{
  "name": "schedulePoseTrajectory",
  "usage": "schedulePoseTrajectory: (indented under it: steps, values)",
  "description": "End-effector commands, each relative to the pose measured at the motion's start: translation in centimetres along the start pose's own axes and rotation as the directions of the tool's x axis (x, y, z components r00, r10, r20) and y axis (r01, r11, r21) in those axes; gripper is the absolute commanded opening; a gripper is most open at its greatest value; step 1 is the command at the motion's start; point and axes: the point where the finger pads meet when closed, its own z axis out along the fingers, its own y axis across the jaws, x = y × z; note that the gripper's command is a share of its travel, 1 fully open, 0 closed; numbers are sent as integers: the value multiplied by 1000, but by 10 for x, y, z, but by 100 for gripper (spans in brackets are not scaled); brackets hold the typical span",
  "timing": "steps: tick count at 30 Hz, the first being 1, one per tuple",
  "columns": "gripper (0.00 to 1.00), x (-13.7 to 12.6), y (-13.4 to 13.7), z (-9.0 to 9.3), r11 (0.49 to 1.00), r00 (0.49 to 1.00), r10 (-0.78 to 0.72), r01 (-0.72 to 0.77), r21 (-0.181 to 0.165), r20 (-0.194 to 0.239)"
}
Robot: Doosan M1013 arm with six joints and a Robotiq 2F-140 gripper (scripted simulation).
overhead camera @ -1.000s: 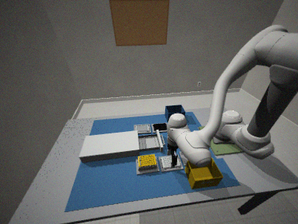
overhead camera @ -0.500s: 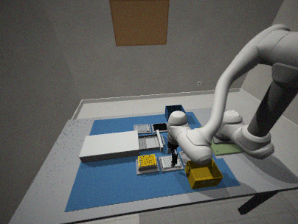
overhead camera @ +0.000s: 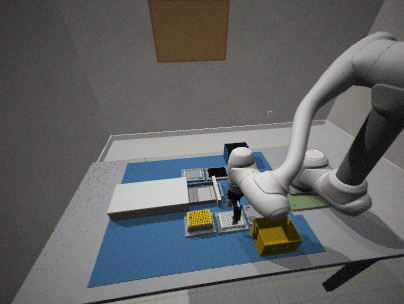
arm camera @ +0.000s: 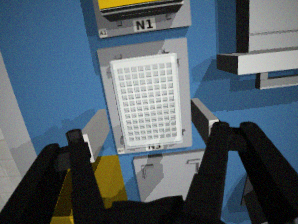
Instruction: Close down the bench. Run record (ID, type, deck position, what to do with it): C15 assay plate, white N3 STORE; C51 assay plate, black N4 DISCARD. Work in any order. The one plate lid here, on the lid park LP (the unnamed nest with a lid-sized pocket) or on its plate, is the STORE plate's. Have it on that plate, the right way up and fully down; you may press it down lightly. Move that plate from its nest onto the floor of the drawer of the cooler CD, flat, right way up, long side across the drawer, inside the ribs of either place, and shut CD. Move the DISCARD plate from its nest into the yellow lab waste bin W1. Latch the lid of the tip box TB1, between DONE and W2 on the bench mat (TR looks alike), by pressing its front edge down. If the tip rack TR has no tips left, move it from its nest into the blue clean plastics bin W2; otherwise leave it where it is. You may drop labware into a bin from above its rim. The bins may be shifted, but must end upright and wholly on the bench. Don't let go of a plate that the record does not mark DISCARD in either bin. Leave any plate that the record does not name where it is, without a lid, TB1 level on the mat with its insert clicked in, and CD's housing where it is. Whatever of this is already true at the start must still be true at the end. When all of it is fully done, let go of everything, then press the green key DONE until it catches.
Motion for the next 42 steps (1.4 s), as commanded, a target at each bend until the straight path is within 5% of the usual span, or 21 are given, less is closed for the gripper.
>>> schedulePoseTrajectory:
  steps: [1, 42]
  values:
    - [66, 0, 0, -4, 1000, 1000, 0, 0, 0, 0]
    - [66, 0, 0, -53, 1000, 1000, 0, 0, 0, 0]
